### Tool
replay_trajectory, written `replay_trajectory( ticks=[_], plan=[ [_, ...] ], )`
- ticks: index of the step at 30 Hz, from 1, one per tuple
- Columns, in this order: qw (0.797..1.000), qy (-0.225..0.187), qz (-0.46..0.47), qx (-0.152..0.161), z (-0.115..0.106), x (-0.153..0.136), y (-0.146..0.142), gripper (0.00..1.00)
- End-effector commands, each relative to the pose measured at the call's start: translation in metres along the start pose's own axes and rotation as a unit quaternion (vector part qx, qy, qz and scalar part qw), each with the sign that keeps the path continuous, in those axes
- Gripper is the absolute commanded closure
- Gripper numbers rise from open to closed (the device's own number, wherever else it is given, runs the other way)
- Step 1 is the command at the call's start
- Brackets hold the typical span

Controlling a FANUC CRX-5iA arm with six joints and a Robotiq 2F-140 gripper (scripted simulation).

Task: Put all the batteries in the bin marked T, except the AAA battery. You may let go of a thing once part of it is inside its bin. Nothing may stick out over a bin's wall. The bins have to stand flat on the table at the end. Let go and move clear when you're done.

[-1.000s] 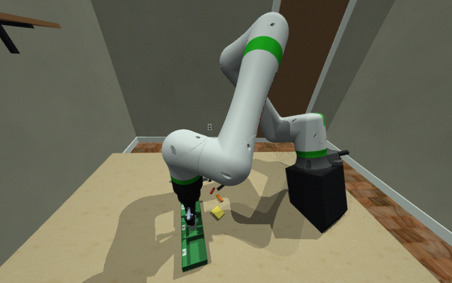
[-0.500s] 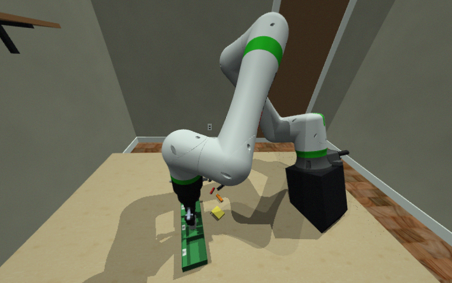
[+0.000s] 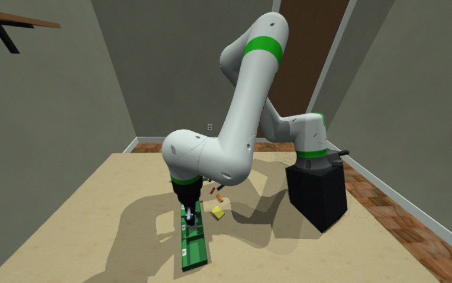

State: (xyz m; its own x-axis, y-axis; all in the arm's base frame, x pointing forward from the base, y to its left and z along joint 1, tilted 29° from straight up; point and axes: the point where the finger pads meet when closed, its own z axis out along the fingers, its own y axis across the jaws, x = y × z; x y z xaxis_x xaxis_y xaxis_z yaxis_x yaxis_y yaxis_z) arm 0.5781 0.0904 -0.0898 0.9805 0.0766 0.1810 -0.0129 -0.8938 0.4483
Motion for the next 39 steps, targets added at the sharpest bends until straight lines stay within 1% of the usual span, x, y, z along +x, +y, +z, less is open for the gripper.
replay_trajectory(
  ticks=[1, 10, 33, 39],
  plan=[
    [1.0, 0.0, 0.0, 0.0, 0.0, 0.0, 0.0, 0.95],
    [1.0, 0.0, 0.0, 0.0, 0.0, 0.0, 0.0, 0.95],
    [1.0, 0.0, 0.0, 0.0, -0.026, 0.0, 0.0, 0.95],
    [1.0, 0.0, 0.0, 0.0, -0.05, 0.0, 0.0, 0.95]
  ],
)
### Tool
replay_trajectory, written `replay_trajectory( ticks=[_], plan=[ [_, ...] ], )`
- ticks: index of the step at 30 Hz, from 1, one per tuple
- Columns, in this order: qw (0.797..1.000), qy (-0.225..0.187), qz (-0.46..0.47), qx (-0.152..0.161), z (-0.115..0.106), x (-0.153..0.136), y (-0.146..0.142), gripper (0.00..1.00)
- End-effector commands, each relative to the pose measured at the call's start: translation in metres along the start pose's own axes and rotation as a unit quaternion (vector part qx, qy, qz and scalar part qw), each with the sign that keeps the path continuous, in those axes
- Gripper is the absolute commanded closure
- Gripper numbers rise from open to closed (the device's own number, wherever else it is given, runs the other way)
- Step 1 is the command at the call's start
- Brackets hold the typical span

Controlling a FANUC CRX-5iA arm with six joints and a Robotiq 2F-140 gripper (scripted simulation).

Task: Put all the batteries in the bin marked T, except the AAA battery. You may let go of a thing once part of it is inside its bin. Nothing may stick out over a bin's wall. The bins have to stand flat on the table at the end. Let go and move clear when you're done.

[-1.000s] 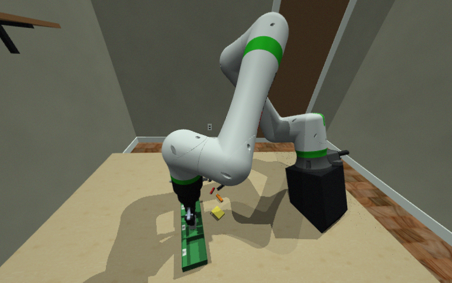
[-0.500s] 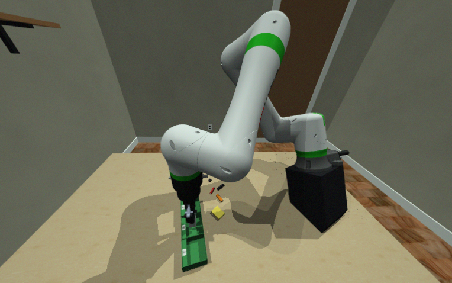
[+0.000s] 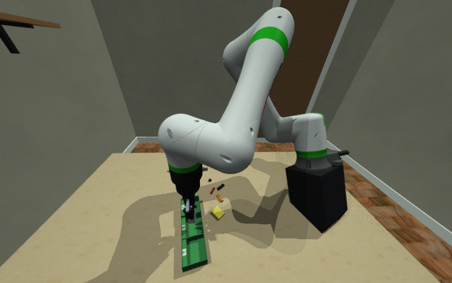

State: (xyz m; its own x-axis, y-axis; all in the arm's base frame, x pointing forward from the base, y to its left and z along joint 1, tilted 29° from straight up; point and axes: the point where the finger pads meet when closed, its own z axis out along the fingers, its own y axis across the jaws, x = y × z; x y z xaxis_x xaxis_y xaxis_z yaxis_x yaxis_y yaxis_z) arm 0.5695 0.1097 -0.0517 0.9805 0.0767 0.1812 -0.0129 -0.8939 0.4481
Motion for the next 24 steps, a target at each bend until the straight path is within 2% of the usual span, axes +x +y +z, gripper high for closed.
replay_trajectory(
  ticks=[1, 4, 9, 11, 24],
  plan=[
    [1.0, 0.0, 0.0, 0.0, -0.01, 0.0, 0.0, 0.95],
    [1.0, 0.0, 0.0, 0.0, -0.016, 0.0, 0.0, 0.95],
    [1.0, 0.0, 0.0, 0.0, -0.016, -0.004, -0.025, 0.95],
    [1.0, 0.0, 0.0, 0.0, -0.016, -0.004, -0.025, 0.95],
    [1.0, 0.0, 0.0, 0.0, -0.016, -0.013, -0.083, 0.95]
  ],
)
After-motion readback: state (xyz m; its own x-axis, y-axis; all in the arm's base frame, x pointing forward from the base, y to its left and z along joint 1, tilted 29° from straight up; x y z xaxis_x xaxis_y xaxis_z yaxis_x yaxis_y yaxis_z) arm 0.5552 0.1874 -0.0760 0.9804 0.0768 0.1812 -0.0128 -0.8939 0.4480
